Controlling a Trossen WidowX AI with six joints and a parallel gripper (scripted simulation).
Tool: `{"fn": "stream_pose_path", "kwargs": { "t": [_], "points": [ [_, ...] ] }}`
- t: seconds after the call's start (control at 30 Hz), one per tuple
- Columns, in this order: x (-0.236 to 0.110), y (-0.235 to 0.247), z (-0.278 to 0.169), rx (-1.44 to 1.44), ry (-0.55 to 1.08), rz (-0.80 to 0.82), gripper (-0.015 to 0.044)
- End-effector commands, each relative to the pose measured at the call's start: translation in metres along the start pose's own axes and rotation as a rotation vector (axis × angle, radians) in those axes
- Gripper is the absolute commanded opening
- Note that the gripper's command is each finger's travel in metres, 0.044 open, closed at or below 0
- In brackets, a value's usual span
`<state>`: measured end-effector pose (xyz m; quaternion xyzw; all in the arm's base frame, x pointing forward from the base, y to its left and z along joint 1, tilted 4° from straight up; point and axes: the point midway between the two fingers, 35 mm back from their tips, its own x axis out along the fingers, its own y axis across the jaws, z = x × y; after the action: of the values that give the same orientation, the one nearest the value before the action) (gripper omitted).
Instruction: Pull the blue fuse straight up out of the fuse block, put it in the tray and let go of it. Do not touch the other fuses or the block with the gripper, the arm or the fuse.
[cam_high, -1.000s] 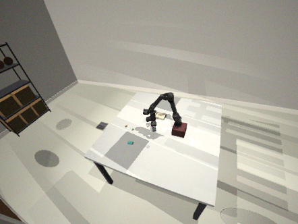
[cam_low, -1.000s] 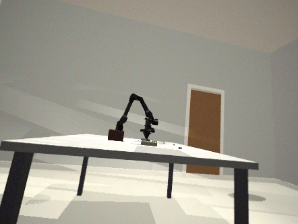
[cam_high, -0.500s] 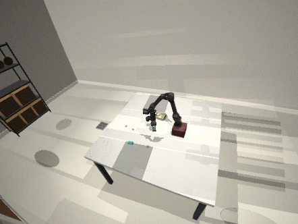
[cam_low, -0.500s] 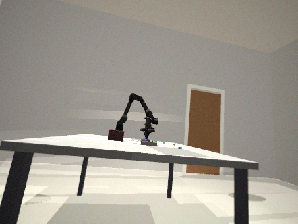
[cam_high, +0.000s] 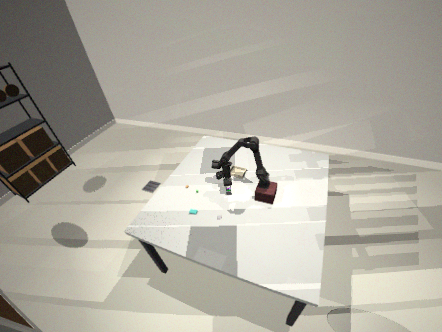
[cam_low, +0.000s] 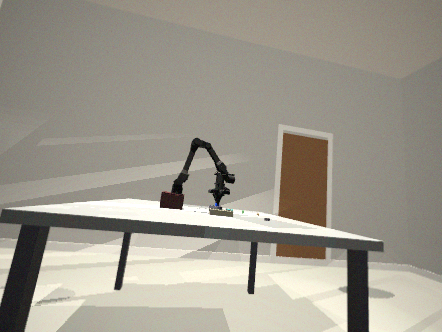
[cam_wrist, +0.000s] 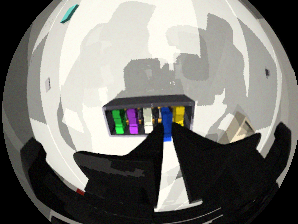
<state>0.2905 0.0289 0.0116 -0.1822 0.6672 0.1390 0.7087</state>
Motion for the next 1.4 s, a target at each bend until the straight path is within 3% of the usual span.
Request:
{"fn": "stream_pose_path", "kwargs": {
  "t": [0.0,1.37],
  "points": [
    [-0.003,0.0,0.0,0.001,-0.004,0.001,0.0],
    [-0.029,0.0,0.0,0.0,-0.005,0.004,0.0]
  ]
}}
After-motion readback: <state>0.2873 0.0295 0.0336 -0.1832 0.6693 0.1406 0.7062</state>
